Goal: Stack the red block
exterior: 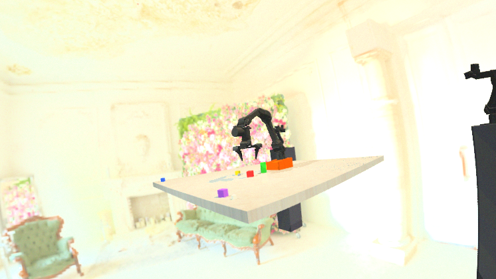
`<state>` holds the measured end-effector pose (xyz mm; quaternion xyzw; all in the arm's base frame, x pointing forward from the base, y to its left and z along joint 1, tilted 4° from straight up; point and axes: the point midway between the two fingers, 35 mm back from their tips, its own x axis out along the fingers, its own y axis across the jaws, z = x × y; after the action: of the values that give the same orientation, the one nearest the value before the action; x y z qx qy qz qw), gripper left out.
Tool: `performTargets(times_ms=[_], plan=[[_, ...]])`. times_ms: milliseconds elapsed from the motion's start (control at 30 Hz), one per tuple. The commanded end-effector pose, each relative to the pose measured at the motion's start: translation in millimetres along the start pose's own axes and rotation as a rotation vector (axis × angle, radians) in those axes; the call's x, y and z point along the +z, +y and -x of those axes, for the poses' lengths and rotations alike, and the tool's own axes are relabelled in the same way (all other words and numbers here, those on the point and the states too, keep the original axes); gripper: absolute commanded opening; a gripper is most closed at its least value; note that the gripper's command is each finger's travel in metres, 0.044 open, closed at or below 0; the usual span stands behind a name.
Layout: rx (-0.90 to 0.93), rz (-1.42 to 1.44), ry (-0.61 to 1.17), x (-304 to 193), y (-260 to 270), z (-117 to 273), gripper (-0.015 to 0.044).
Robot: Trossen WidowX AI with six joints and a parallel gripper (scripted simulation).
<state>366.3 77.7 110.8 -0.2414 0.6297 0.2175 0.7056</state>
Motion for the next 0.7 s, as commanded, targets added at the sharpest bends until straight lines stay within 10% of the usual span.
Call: performTargets(times_ms=[0,667], plan=[[-0.002,0.005,0.01,0,-2,-2,0.044],[-0.002,0.005,0.01,-3,-4,-61,0.044]])
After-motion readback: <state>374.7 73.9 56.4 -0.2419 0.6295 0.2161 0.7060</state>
